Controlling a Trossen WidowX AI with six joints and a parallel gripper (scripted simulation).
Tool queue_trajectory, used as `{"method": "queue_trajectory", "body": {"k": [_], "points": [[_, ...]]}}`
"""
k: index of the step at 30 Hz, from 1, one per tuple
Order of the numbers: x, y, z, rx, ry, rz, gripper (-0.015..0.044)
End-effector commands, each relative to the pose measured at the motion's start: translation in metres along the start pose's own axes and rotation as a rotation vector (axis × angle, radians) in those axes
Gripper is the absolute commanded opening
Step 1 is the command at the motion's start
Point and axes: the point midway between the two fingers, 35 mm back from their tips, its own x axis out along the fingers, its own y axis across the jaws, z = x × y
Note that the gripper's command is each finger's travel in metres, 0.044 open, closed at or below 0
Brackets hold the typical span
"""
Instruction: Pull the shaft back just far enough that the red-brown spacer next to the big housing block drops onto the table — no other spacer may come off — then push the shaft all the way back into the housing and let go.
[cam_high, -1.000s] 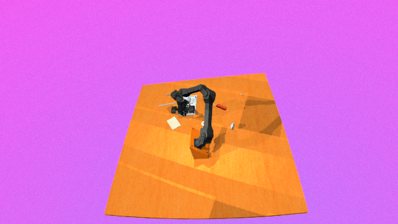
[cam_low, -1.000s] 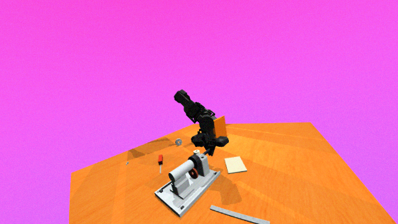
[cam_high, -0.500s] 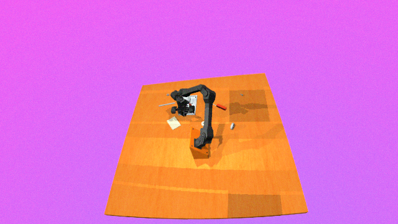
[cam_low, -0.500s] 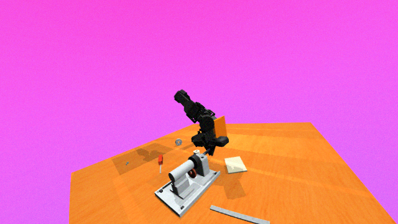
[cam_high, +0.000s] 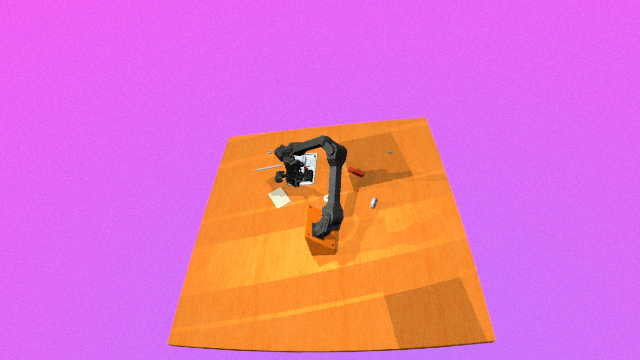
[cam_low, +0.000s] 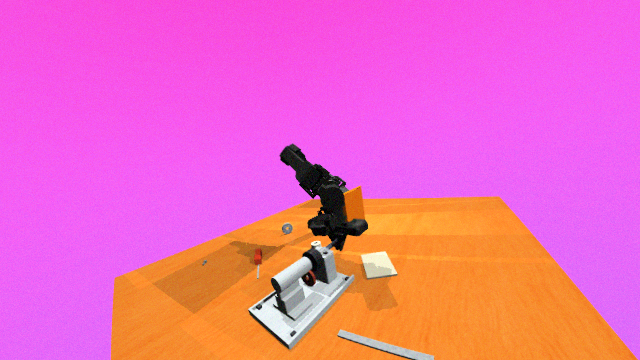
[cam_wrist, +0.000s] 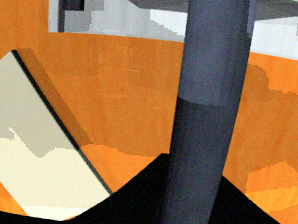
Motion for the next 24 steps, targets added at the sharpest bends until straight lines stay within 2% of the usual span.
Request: {"method": "queue_trajectory", "body": {"k": [1, 24], "points": [[-0.0001, -0.0003, 0.0016, 0.002, 0.0, 0.0, 0.0], [-0.0005, -0.0005, 0.0084, 0.002, 0.0, 0.0, 0.0]]}}
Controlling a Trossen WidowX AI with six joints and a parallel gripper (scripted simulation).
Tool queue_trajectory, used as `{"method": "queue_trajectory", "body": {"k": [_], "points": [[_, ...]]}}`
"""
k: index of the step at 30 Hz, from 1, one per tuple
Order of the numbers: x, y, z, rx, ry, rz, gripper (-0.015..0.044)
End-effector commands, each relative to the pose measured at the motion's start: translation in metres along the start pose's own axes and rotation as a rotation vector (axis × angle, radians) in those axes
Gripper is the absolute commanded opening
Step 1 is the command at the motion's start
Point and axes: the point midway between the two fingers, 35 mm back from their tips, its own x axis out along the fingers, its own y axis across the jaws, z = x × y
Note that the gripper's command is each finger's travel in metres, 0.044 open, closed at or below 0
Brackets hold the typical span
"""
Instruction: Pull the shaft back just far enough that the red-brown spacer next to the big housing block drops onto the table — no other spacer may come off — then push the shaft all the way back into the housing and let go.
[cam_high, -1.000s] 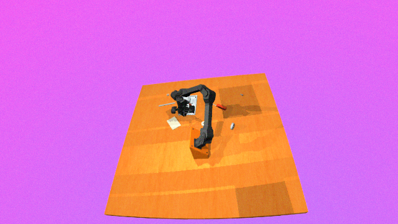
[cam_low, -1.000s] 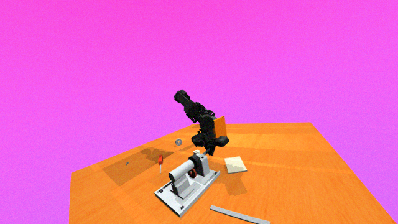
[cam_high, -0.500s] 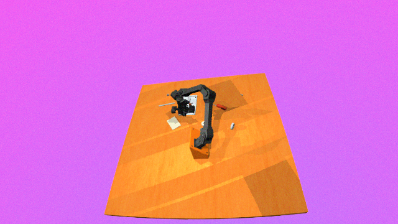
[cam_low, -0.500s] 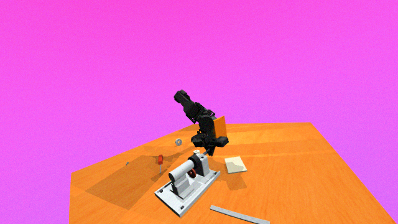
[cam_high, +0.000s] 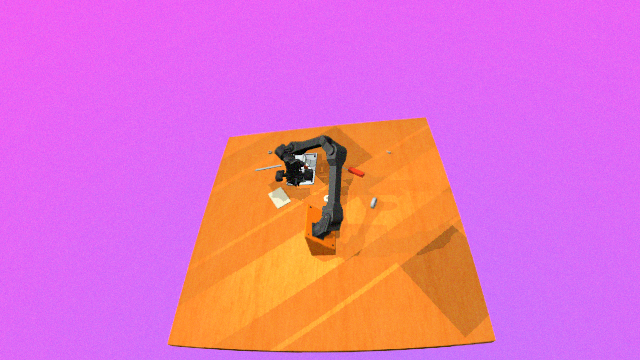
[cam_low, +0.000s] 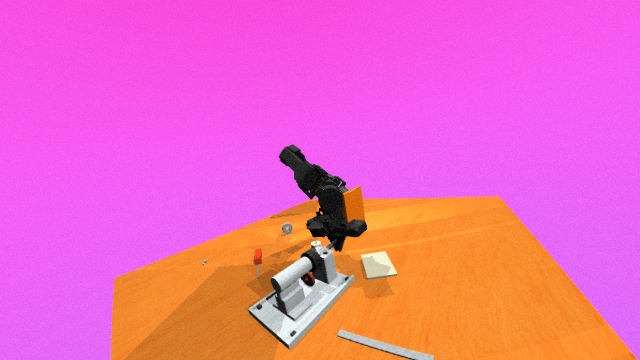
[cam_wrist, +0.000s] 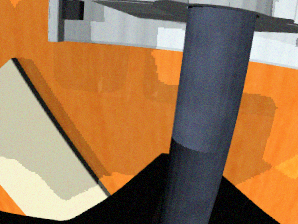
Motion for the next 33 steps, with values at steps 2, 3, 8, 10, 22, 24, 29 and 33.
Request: {"method": "queue_trajectory", "body": {"k": [2, 3, 8, 10, 22, 24, 29, 33], "points": [[-0.0009, -0.0005, 0.0035, 0.001, -0.006, -0.002, 0.0], [-0.0009, -0.0005, 0.0038, 0.001, -0.006, -0.002, 0.0], [-0.0008, -0.0005, 0.0052, 0.001, -0.006, -0.002, 0.0], [-0.0009, -0.0006, 0.0058, 0.001, -0.006, -0.002, 0.0], [-0.0009, -0.0006, 0.0094, 0.001, -0.006, -0.002, 0.0], [-0.0009, -0.0006, 0.01, 0.001, -0.006, -0.002, 0.0], [-0.001, -0.0006, 0.0115, 0.001, -0.006, -0.003, 0.0], [-0.001, -0.0006, 0.0126, 0.001, -0.006, -0.003, 0.0]]}}
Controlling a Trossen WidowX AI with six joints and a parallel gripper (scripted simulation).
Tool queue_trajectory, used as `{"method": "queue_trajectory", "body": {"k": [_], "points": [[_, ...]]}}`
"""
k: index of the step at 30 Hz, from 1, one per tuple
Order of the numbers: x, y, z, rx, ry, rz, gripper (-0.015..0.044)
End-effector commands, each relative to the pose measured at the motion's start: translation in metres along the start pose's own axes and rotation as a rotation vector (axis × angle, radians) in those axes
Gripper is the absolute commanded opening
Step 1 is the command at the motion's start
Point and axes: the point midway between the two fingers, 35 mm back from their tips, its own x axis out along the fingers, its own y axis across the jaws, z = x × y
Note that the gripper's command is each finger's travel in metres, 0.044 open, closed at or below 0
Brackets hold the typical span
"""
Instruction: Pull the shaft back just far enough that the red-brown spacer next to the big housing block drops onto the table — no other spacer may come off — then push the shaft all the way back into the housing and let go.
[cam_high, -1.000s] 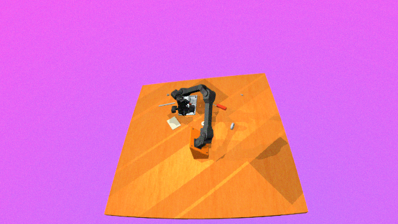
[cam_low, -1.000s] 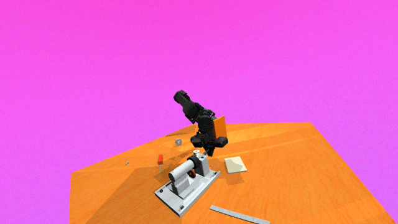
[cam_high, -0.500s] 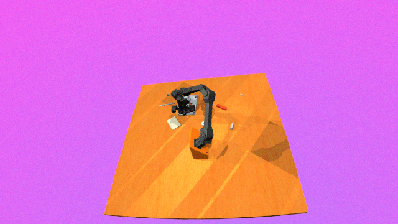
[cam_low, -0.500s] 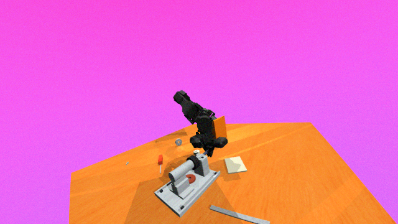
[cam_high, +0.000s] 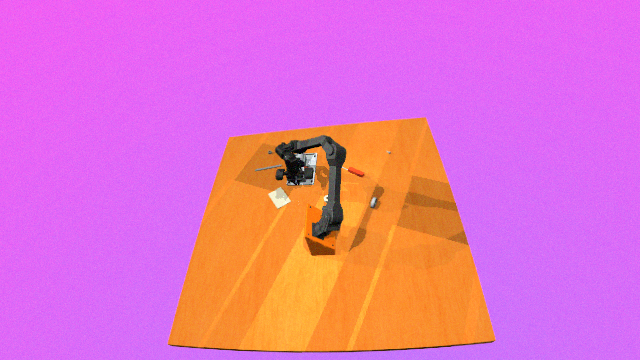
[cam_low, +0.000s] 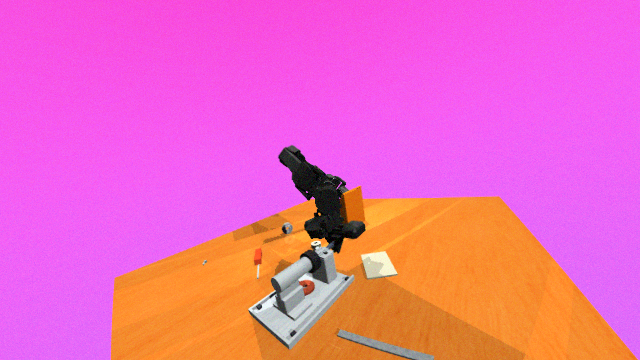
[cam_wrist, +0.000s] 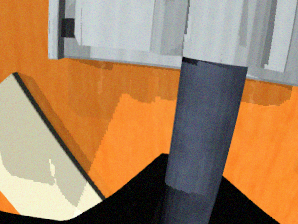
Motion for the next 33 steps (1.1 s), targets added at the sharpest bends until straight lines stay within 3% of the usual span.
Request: {"method": "queue_trajectory", "body": {"k": [1, 33], "points": [[-0.0008, -0.0005, 0.0034, 0.001, -0.007, -0.002, 0.0], [-0.001, -0.0006, 0.0129, 0.002, -0.007, -0.002, 0.0]]}}
